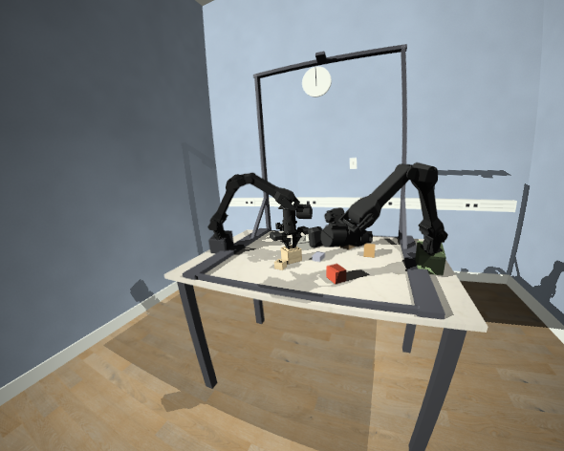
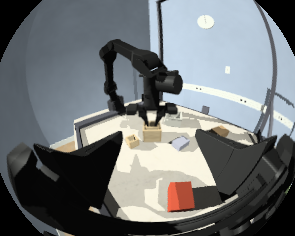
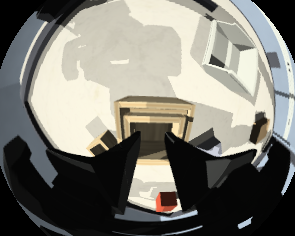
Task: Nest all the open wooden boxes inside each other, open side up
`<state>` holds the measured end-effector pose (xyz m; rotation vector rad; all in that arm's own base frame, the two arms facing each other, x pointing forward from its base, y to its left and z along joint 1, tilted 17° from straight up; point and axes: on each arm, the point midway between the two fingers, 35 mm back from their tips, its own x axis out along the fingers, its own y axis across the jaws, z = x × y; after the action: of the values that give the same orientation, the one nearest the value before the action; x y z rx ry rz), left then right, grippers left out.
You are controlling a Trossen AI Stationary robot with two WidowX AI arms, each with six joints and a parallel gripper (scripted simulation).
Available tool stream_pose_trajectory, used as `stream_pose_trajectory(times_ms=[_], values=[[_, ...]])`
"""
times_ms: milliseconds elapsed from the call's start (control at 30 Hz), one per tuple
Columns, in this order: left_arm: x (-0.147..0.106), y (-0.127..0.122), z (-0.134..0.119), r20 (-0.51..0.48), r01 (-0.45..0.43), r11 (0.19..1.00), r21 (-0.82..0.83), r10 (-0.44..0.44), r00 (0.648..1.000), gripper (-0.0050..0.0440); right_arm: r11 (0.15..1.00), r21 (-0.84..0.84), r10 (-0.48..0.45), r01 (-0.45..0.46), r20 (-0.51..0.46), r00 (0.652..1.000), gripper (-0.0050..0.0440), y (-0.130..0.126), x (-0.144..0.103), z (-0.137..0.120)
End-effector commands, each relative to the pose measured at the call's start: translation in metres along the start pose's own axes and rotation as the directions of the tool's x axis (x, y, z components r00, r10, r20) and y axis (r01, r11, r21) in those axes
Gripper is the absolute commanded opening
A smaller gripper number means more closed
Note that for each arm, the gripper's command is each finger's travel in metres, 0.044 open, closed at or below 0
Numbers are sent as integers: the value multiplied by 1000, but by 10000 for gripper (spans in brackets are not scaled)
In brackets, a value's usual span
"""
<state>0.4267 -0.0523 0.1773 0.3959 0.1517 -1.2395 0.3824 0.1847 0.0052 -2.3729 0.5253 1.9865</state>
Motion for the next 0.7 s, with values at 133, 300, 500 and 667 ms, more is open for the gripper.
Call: stream_pose_trajectory(times_ms=[133, 300, 500, 667], values=[[-3, 3, 8, 3, -8, 1000, 27, 8, 1000, 400, 1000, -1, -10, 10, -12, 1000, 208, 0, 6, -3], [-3, 3, 8, 3, -8, 1000, 27, 8, 1000, 400, 1000, 2, -24, 24, -26, 999, 208, -2, 1, -6], [-3, 3, 8, 3, -8, 1000, 27, 8, 1000, 400, 1000, 1, -18, 18, -20, 1000, 208, -3, 8, -6], [-3, 3, 8, 3, -8, 1000, 27, 8, 1000, 400, 1000, 6, -26, 26, -27, 999, 160, -3, 3, -7]])
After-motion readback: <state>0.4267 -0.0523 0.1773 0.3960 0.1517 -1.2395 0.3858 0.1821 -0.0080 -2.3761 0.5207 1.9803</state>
